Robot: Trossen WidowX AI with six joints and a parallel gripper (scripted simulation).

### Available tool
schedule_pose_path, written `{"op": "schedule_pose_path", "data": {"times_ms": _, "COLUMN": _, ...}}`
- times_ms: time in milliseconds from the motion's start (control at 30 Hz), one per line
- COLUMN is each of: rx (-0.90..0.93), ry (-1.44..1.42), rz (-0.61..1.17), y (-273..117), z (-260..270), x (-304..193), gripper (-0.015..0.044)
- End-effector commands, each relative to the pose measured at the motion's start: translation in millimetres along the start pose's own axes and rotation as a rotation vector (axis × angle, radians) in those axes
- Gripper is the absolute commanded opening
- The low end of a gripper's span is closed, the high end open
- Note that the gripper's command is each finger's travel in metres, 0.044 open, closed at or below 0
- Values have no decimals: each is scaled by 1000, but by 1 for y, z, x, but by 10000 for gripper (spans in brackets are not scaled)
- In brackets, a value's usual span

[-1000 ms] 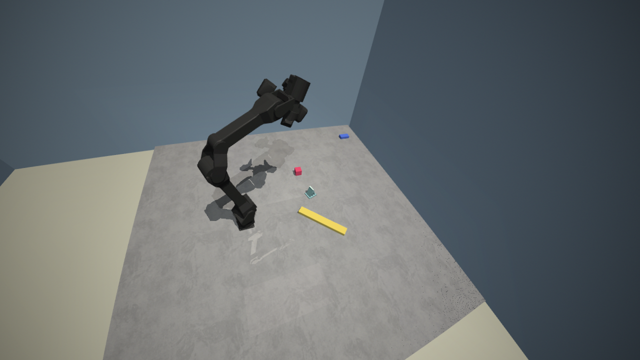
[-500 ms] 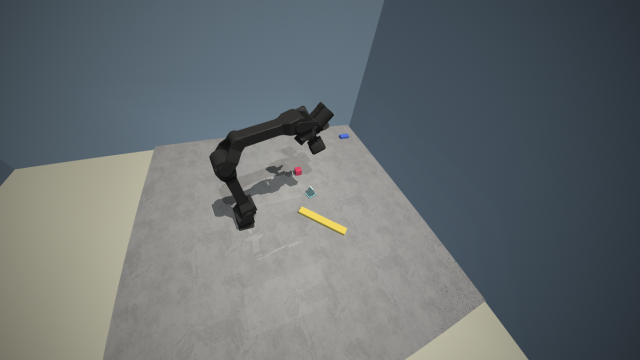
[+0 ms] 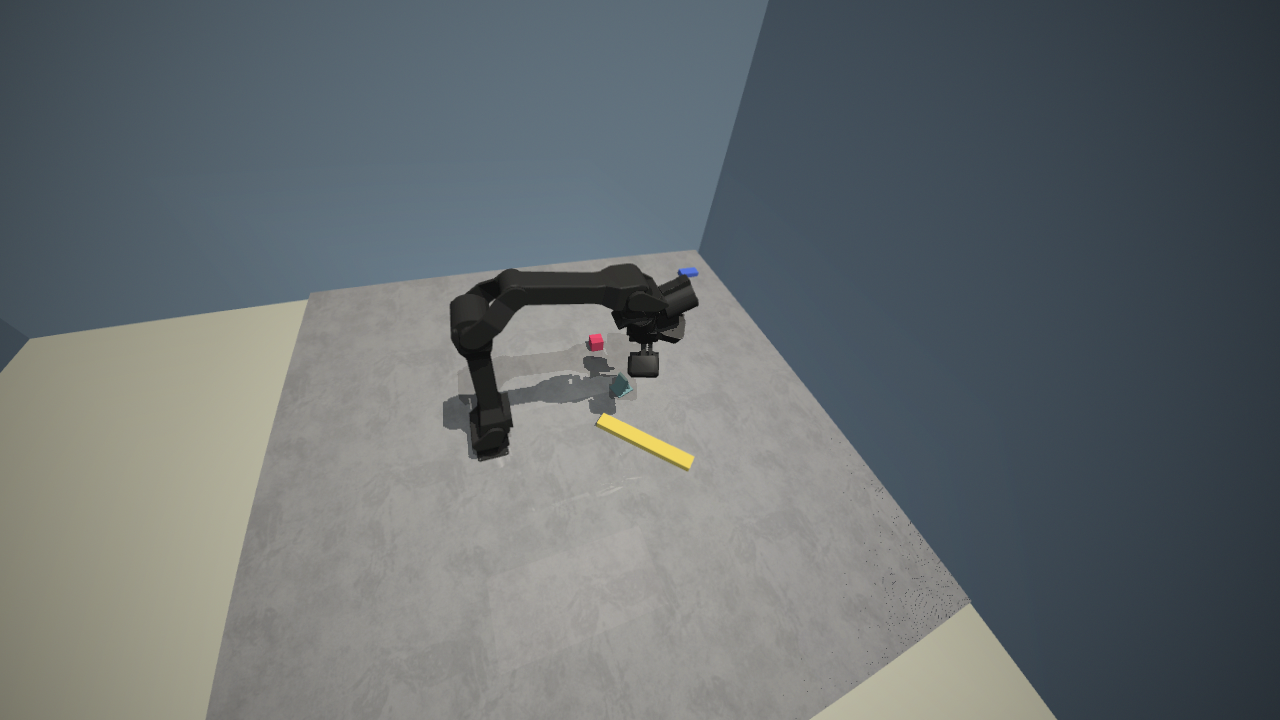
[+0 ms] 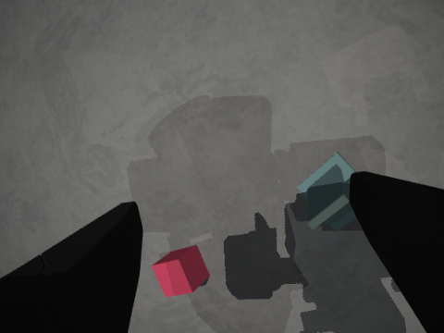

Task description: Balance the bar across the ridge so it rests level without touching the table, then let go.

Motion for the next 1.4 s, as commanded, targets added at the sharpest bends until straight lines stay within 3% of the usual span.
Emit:
{"op": "schedule_pose_path", "data": {"times_ms": 0, "rx": -157, "ry": 131, "rz": 1, "y": 11, "z": -32, "x": 10, "gripper": 315}}
{"op": "schedule_pose_path", "data": {"times_ms": 367, "rx": -536, "ry": 409, "rz": 26, "y": 28, "z": -112, "x": 20, "gripper": 315}}
{"op": "schedule_pose_path", "data": {"times_ms": 1367, "rx": -542, "ry": 413, "rz": 27, "y": 78, "z": -143, "x": 13, "gripper": 315}}
Point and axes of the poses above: the point midway between the two fingers, 35 mm back from their tips, its own y axis out along the fingers, its own z axis across the jaws, x = y × z, the point moved 9 cm from there along -y, back along the fingers, and after that the axes turned 7 degrees about y, right-handed, at the moved point
